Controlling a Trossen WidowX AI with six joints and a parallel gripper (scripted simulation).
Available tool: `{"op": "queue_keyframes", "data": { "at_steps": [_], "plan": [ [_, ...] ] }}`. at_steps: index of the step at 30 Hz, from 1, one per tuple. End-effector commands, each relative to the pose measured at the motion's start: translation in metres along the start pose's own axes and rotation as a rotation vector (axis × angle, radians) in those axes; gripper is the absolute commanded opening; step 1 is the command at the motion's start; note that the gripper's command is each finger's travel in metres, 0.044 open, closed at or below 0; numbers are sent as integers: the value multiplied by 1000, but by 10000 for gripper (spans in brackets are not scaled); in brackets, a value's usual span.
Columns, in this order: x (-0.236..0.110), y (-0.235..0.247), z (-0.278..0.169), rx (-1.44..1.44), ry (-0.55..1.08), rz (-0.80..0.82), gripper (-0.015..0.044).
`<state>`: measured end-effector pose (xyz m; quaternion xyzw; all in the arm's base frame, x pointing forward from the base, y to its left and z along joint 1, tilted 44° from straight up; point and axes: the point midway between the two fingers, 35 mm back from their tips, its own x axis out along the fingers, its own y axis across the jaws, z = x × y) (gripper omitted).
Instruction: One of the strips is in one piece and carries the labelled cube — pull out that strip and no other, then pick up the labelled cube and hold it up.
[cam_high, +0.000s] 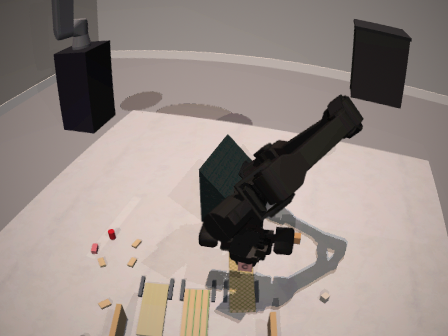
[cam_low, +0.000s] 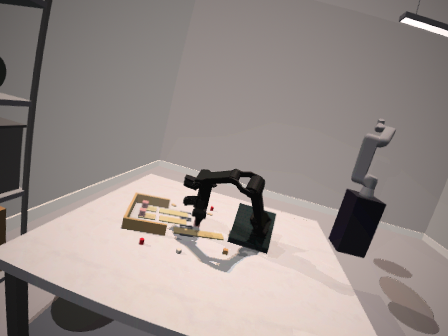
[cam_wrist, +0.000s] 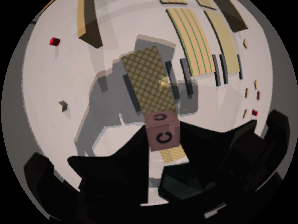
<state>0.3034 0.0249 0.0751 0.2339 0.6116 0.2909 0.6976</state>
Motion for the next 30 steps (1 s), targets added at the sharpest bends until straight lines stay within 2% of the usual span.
{"op": "queue_keyframes", "data": {
  "at_steps": [1, 9, 30],
  "plan": [
    [-1, -2, -10, -3, -6, -6, 0],
    [-36, -3, -10, -3, -5, -8, 0],
    [-37, -2, -10, -3, -5, -8, 0]
  ]
}}
